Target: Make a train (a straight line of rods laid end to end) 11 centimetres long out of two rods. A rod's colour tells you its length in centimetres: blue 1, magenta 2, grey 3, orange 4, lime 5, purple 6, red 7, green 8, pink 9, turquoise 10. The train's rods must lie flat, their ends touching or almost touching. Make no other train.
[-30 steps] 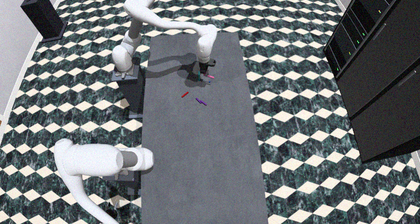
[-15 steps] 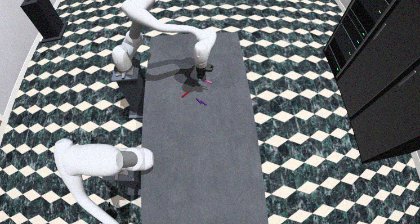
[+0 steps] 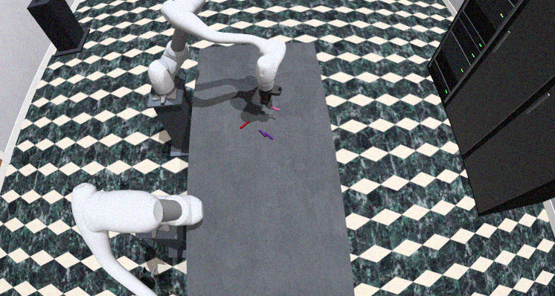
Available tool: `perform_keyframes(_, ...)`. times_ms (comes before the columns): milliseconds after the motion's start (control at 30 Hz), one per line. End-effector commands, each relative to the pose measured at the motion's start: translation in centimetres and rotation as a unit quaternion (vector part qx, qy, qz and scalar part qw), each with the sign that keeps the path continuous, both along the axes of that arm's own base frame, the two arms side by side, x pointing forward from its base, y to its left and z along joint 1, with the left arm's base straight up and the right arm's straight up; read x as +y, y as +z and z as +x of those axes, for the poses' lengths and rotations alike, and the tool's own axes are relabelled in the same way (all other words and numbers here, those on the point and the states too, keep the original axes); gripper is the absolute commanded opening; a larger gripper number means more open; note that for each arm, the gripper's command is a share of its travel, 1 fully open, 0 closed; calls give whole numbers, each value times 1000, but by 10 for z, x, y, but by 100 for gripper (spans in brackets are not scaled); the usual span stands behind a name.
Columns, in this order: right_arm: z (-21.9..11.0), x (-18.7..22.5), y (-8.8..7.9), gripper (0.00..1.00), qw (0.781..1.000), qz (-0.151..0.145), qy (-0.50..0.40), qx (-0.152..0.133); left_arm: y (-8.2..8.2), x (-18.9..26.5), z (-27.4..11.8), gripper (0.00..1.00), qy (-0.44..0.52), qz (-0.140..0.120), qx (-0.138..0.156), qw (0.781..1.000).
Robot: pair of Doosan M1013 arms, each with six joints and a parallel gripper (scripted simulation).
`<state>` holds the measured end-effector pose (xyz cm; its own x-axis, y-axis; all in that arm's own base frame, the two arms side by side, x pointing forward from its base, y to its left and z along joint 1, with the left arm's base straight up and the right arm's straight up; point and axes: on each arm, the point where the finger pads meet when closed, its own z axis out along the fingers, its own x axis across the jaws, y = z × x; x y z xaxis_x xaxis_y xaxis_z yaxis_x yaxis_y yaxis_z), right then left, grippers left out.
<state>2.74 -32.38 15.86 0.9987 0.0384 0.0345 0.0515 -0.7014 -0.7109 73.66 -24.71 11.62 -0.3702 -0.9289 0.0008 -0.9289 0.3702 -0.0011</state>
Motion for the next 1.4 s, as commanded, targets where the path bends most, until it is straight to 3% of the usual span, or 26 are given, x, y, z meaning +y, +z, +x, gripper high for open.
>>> perform_keyframes(0, 2, 0, 0, 100, 1000, -3, -6, -2, -8, -2, -2, 24, -1, 1, 1, 1000)
perform_keyframes(467, 2, 0, 0, 100, 1000, -3, -6, -2, -65, -3, -1, 24, -1, 1, 1, 1000)
perform_keyframes(700, 2, 0, 0, 100, 1000, -3, -6, -2, -80, -3, -1, 24, -1, 1, 1, 1000)
perform_keyframes(900, 2, 0, 0, 100, 1000, -3, -6, -2, -86, -3, -1, 24, -1, 1, 1, 1000)
perform_keyframes(1367, 2, 0, 0, 100, 1000, -3, -6, -2, -84, -4, -1, 24, -1, 1, 0, 1000)
